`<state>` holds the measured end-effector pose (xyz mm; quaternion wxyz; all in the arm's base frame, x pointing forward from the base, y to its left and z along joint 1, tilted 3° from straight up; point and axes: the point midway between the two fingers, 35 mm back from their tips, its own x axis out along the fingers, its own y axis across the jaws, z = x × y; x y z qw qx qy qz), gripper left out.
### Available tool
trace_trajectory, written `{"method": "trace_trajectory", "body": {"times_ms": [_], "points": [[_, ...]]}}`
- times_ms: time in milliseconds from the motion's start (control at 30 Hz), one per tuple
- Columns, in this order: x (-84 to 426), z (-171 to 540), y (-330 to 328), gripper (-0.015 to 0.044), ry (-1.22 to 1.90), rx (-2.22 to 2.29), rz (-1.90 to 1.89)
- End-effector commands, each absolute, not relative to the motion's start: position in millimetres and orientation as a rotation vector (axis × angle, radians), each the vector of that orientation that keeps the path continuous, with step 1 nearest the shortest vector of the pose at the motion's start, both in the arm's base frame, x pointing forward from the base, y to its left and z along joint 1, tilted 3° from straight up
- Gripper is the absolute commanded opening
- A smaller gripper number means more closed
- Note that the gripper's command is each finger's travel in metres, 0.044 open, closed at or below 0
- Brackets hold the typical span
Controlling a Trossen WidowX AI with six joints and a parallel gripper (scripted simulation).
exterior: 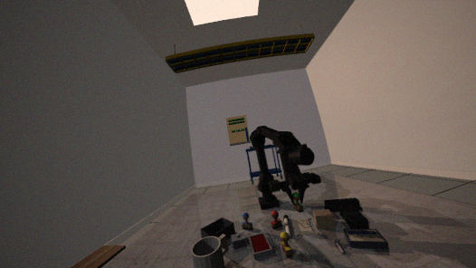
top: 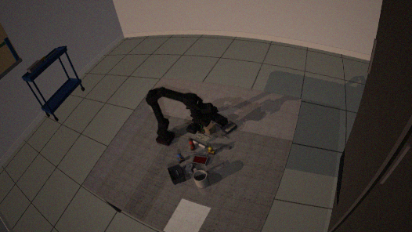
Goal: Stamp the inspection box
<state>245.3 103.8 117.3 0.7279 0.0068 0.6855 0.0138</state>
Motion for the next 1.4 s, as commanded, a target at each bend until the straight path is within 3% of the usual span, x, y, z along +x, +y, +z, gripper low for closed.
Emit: {"method": "trace_trajectory", "body": {"times_ms": [0,1367], "points": [[231.8,116.6,116.4,0.0,1.504,0.024,0.02],[230.1,92.5,122.0,0.0,1.501,0.028,0.017]]}}
